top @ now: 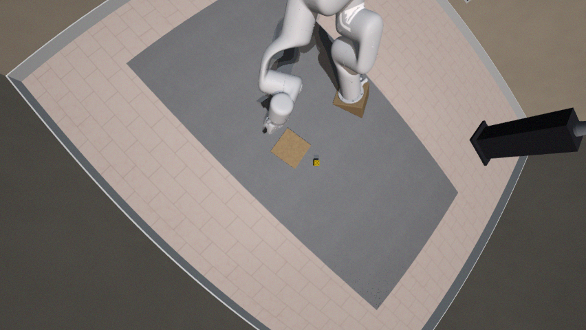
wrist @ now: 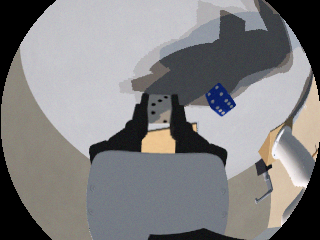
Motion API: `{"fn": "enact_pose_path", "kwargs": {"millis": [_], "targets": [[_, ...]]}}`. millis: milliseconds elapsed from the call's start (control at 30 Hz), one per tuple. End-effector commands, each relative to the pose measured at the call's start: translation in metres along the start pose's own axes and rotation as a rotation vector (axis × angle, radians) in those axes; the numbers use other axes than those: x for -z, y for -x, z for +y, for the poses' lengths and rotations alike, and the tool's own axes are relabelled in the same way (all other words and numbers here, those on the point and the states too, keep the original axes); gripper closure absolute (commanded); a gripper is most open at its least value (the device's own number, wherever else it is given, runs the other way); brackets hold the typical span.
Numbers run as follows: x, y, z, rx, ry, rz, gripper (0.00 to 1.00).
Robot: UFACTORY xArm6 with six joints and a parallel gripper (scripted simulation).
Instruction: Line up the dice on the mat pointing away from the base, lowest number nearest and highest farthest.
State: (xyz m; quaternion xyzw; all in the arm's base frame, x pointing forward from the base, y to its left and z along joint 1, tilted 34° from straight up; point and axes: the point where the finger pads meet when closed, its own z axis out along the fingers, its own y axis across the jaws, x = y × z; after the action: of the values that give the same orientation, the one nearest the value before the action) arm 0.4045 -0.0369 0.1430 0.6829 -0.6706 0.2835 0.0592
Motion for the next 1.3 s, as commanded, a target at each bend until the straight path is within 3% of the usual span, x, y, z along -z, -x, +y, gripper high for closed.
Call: {"fn": "enact_pose_path", "kwargs": {"millis": [0, 800, 1000, 1067, 1267], "targets": [[0.001, 0.0, -0.001, -0.001, -0.003, 0.0, 0.79], [0.003, 0.0, -0.001, -0.001, -0.003, 0.0, 0.79], [0.03, 0.0, -0.001, -0.001, -0.003, 0.0, 0.79], [0.03, 0.0, -0.001, -0.001, -0.003, 0.0, 0.79], [0.075, 0.0, -0.001, -0.001, -0.003, 0.0, 0.79]]}}
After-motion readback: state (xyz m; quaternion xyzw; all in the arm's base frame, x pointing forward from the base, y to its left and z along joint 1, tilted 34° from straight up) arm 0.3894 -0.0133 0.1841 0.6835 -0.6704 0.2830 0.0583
